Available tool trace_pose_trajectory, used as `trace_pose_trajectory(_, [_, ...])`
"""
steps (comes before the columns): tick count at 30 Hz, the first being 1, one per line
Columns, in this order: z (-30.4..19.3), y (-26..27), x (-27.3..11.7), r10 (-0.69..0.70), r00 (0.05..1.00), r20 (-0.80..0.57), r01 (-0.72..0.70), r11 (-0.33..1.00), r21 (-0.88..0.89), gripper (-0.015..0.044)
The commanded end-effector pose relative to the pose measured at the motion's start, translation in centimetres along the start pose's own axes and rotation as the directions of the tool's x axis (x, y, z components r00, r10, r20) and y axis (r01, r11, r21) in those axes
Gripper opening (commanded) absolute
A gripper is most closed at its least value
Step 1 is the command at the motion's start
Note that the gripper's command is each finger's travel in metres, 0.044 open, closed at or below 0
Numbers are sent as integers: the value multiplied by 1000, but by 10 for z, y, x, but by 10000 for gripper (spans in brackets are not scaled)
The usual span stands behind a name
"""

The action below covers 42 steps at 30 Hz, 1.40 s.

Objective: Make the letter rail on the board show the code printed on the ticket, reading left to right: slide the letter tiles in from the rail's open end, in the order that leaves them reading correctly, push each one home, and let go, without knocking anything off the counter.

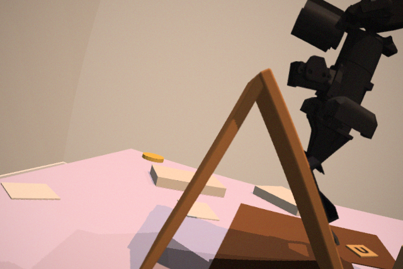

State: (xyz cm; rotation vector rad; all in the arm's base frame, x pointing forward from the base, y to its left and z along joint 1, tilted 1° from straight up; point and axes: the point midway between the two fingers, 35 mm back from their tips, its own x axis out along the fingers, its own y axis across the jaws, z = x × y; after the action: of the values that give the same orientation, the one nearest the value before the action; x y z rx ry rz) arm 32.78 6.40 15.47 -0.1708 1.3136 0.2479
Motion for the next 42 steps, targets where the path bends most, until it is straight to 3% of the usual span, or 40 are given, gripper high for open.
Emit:
trace_pose_trajectory(1, [0, -2, 0, -1, 1000, 0, 1, 1000, -3, 0])
trace_pose_trajectory(42, [-10, -9, -11, -2, 1000, -1, 2, 1000, -3, 0])
